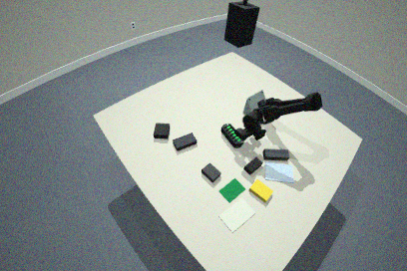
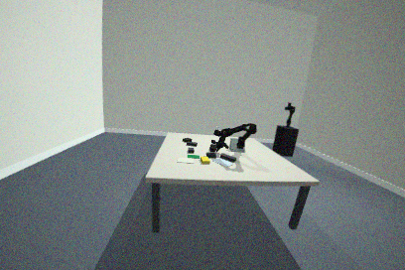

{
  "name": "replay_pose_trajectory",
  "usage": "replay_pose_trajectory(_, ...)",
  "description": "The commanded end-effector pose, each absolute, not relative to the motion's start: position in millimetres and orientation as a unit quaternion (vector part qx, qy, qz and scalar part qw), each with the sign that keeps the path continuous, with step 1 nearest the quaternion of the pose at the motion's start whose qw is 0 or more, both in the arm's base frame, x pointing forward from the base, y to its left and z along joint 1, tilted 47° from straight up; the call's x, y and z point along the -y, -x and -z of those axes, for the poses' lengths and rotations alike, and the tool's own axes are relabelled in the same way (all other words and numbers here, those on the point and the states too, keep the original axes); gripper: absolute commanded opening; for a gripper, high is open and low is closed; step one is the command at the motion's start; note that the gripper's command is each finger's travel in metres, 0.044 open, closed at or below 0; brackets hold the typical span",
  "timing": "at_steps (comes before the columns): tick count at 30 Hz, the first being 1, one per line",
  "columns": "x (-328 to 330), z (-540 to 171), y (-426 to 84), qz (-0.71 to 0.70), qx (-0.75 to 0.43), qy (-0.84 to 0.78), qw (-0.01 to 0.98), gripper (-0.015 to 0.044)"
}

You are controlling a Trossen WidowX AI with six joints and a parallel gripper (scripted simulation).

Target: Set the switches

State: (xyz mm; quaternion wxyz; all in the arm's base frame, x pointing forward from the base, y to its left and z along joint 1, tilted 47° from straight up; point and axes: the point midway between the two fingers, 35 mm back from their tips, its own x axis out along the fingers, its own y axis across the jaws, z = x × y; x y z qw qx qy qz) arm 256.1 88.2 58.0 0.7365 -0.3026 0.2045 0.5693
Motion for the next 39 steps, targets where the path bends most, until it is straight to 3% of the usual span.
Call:
replay_pose_trajectory(1, -87.6, -58.3, -262.7, -0.567, -0.206, 0.305, 0.737, 0.0)
replay_pose_trajectory(28, -89.5, -57.6, -296.0, -0.567, -0.205, 0.305, 0.737, 0.0)
replay_pose_trajectory(35, -50.4, -88.6, -234.5, -0.567, -0.207, 0.305, 0.736, 0.0)
replay_pose_trajectory(39, -47.7, -92.1, -227.1, -0.567, -0.207, 0.304, 0.737, 0.0)
